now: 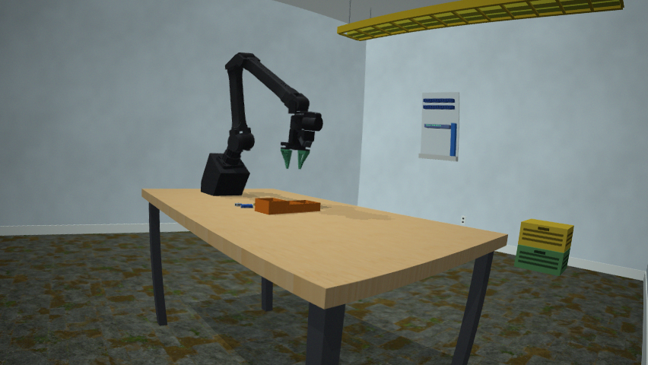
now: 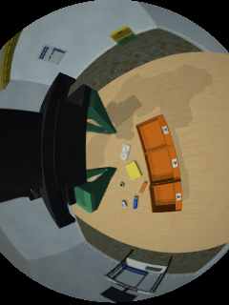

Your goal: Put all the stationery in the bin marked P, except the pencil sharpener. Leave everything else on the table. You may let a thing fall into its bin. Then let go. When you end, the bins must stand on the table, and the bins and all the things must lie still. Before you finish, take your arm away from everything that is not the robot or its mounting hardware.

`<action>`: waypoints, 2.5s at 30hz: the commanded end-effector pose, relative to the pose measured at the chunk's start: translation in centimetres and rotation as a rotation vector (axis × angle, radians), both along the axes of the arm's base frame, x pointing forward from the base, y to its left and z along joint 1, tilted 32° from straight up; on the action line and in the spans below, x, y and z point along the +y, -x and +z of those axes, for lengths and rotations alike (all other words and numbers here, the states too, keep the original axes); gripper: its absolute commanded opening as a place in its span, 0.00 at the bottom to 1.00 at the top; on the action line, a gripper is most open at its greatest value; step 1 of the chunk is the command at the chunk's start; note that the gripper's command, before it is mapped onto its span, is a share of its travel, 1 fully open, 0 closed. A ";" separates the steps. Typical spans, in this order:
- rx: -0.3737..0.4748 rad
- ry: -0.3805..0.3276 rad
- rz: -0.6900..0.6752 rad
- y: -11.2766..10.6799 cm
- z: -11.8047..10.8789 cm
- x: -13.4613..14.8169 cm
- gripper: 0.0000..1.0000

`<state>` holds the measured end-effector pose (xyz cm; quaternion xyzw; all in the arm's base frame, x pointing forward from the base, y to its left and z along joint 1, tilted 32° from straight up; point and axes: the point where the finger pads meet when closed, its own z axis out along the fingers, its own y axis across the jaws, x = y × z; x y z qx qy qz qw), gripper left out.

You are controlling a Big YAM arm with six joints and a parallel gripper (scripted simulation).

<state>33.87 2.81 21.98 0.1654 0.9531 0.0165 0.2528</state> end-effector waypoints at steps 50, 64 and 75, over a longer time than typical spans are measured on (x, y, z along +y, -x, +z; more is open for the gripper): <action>-0.173 -0.559 -0.902 -1.3 -6.7 -5.0 0.53; -0.136 -0.538 -0.913 -0.3 -8.3 -5.3 0.53; -0.136 -0.538 -0.913 -0.3 -8.3 -5.3 0.53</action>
